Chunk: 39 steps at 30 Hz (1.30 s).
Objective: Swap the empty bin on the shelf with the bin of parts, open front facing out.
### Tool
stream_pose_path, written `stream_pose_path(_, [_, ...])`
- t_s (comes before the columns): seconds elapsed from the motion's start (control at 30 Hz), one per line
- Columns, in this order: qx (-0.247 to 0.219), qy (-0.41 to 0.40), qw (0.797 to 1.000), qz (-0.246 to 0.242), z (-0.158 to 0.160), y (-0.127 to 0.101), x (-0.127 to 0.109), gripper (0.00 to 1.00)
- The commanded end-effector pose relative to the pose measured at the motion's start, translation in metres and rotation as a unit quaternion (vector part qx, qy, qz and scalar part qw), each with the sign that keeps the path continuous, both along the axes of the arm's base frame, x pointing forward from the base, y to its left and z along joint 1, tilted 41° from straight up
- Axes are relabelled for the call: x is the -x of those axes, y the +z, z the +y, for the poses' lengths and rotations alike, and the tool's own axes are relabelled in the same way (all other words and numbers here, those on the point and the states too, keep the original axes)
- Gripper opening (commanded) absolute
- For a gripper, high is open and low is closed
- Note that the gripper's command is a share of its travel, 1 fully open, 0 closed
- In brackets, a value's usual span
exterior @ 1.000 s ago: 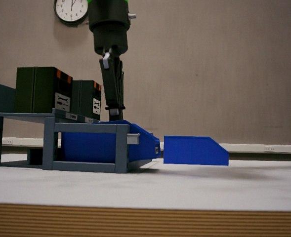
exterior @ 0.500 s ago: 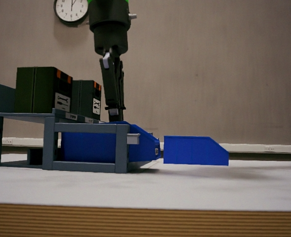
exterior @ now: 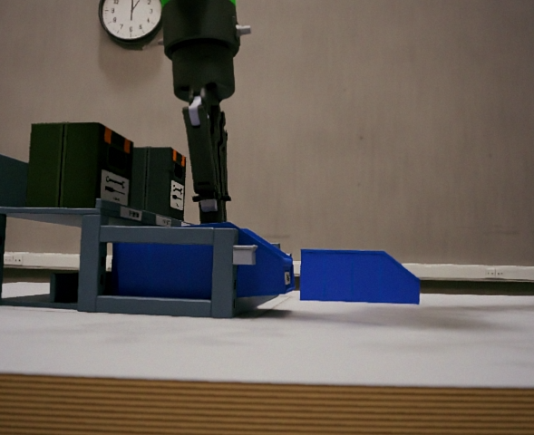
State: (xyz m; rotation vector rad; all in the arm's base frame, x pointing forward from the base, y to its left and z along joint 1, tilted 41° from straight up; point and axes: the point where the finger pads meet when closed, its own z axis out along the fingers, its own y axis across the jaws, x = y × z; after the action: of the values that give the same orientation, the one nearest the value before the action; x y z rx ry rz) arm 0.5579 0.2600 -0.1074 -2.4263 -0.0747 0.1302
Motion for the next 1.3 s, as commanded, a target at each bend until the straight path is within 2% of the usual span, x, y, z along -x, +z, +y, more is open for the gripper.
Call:
stream_pose_path(0.0, [0.000, 0.000, 1.000, -0.001, -0.0007, 0.0007, -0.0008, 0.15])
stream_pose_path(1.27, [0.000, 0.000, 1.000, -0.001, -0.0056, 0.0064, -0.0008, 0.15])
